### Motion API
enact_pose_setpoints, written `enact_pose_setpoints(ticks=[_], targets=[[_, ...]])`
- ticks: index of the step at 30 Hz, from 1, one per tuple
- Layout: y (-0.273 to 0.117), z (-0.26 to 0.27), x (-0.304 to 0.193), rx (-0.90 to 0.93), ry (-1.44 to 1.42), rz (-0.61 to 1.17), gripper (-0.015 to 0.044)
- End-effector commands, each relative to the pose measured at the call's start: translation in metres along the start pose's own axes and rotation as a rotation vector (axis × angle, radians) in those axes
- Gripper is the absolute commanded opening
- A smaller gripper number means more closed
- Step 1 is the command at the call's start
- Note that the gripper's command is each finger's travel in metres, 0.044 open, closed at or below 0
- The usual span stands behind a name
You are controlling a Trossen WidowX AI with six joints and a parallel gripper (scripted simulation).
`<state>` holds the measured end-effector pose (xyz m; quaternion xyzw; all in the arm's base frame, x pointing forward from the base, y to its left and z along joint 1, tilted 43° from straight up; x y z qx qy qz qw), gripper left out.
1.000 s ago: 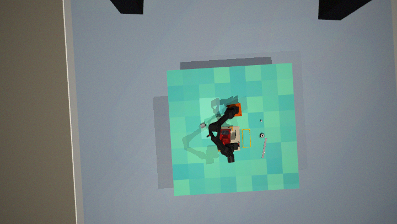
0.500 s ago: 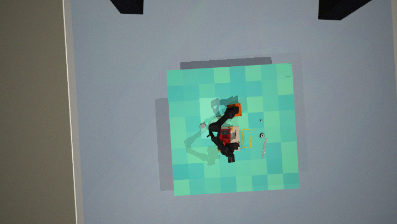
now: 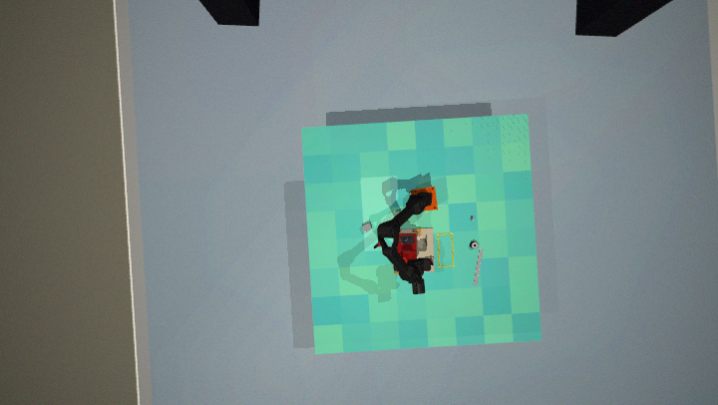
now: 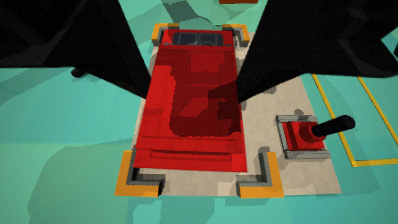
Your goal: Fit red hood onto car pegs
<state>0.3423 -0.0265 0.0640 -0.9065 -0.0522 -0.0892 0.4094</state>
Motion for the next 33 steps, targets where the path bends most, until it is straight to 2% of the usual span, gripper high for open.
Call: enact_pose_setpoints(ticks=[1,33], targets=[[0.0002,-0.0007,0.0011,-0.002,0.003,-0.005,0.0],[0.0053,-0.0008,0.0014,-0.003,0.001,-0.007,0.0]])
Point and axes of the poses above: the point midway between the two fingers, 35 mm back from their tips, its own y axis out along the fingers, its own z axis across the jaws, x = y × z, the point moved 1 cm from there along -y, back along the fingers, and after that the axes turned 9 degrees about y, right-handed, at the moved point
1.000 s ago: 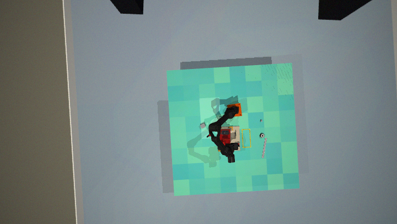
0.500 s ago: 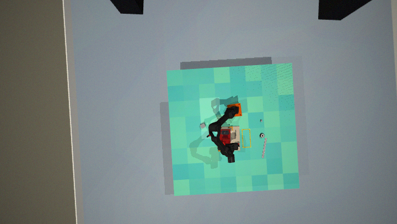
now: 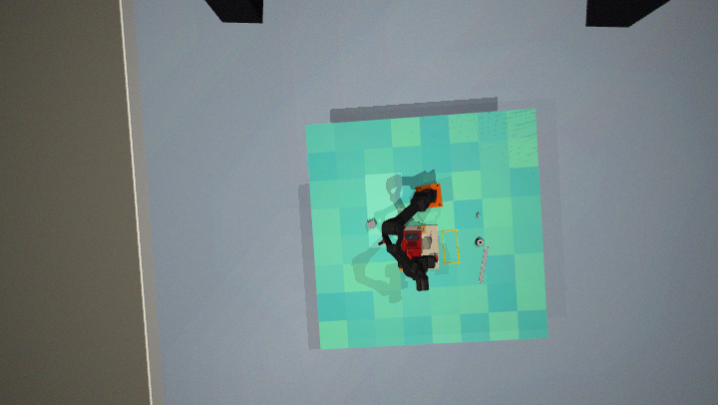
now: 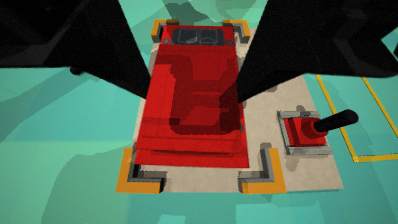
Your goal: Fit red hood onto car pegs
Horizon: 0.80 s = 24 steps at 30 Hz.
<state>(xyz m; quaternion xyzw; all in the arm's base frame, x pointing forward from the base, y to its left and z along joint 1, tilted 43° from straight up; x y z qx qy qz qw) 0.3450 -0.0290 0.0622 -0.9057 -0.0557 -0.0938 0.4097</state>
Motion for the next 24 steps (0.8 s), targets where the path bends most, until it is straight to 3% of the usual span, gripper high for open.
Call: enact_pose_setpoints(ticks=[1,24], targets=[[0.0016,-0.0003,-0.0009,-0.004,-0.004,0.003,0.0],[-0.0051,-0.0001,-0.0005,-0.002,-0.003,0.001,0.0]])
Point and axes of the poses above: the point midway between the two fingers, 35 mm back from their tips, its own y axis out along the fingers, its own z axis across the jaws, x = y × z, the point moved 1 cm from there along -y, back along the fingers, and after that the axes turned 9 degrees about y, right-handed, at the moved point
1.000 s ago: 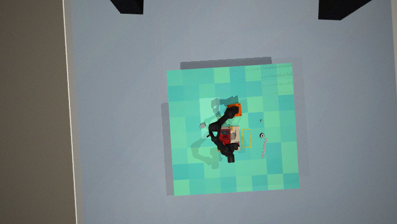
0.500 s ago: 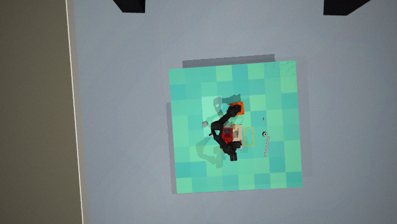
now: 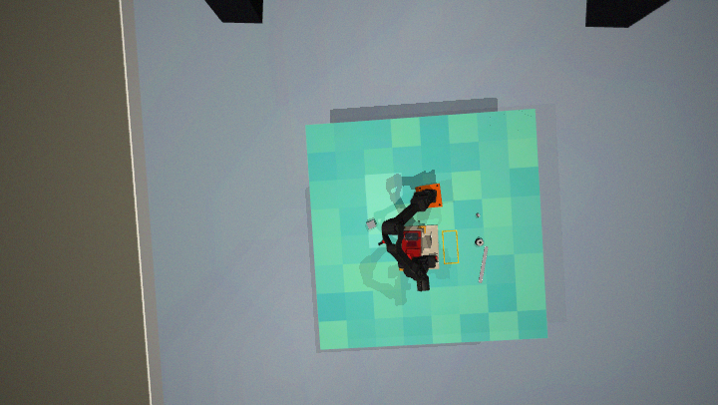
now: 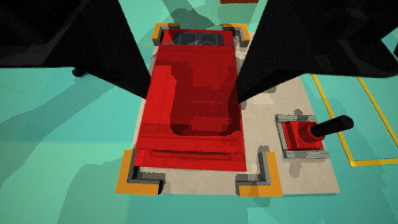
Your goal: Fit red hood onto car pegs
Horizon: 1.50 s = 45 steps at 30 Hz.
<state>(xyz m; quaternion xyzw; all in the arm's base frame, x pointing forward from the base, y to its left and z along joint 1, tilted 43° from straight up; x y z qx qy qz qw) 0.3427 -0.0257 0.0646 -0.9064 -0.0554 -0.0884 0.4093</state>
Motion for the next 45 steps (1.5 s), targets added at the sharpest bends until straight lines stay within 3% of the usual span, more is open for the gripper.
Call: enact_pose_setpoints(ticks=[1,45], targets=[[-0.0006,-0.0008,0.0012,-0.002,0.007,-0.004,0.0],[0.0048,-0.0007,0.0005,-0.003,0.004,-0.007,0.0]])
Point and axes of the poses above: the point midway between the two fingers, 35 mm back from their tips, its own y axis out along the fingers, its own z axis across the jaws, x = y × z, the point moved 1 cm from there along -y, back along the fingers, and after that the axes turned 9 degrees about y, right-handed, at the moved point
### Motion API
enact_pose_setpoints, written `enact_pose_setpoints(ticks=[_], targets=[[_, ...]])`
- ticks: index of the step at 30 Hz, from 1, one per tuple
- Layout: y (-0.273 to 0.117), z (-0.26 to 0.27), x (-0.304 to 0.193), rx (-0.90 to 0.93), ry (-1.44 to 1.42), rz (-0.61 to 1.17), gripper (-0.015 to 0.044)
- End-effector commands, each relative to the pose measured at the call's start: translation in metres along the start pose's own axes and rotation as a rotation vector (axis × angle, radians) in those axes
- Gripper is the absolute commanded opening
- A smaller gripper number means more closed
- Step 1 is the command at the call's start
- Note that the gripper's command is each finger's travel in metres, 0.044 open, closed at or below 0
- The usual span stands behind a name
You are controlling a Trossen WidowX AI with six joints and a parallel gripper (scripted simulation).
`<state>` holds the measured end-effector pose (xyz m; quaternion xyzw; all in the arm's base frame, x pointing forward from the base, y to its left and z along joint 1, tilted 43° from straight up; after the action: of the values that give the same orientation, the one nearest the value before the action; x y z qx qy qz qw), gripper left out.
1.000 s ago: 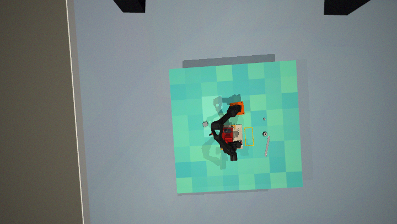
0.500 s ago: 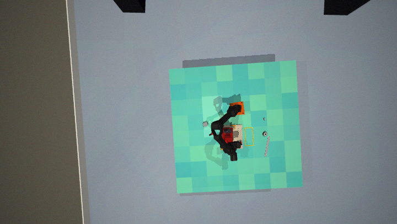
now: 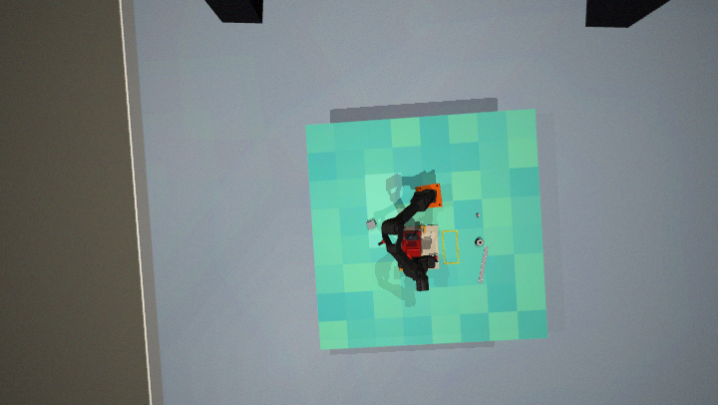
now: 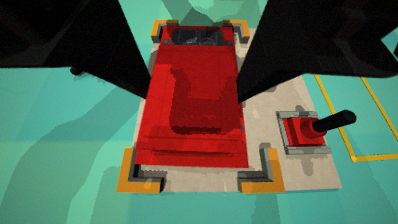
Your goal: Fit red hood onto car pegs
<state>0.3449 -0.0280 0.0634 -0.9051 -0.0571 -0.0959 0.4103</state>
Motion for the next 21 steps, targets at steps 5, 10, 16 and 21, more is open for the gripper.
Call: enact_pose_setpoints(ticks=[5,10,16,21], targets=[[0.004,-0.0001,-0.0014,-0.005,-0.008,0.002,0.0],[0.006,-0.0001,-0.0014,-0.006,-0.008,0.002,0.0],[0.0084,-0.0001,-0.0013,-0.006,-0.009,0.002,0.0],[0.0106,0.0,-0.0011,-0.006,-0.01,0.002,0.0]])
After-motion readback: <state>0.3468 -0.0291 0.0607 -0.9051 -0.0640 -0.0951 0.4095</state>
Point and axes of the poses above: the point midway between the two fingers, 35 mm back from their tips, its own y axis out along the fingers, its own z axis across the jaws, x = y × z, the point moved 1 cm from there along -y, back along the fingers, and after that the axes turned 9 degrees about y, right-handed, at the moved point
